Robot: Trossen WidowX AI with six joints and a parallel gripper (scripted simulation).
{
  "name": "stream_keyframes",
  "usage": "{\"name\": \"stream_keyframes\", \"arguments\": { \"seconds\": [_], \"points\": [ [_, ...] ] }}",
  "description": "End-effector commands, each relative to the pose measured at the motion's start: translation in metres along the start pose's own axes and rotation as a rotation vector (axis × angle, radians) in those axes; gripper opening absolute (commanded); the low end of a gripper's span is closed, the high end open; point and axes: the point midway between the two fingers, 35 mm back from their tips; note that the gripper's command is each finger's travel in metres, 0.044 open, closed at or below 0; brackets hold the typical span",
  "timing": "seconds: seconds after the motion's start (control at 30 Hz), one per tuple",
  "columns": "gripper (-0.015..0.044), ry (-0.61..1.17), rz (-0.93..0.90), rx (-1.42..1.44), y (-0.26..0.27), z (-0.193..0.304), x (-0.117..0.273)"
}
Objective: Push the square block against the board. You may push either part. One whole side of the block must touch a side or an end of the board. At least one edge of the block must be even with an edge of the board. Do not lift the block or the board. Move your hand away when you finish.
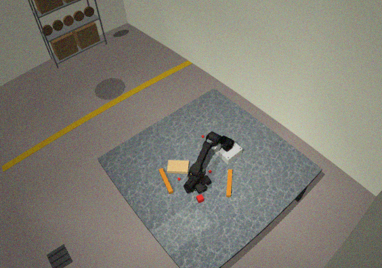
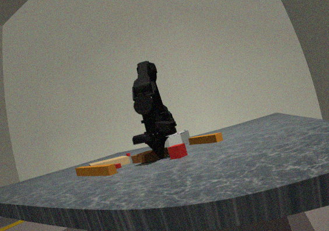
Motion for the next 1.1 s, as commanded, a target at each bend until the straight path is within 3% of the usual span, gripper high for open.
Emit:
{"name": "stream_keyframes", "arguments": {
  "seconds": [0.0, 1.07],
  "points": [
    [0.0, -0.003, 0.012, 0.006, -0.002, 0.001, 0.002],
    [0.0, 0.0, 0.012, 0.006, -0.008, 0.031, 0.002]
  ]
}}
Point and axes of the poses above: the point midway between the two fingers, 35 mm back from their tips, its own x axis back along the fingers, its own y axis across the jaws, z = x × y, and after that the axes turned 6 degrees about -x, right-handed
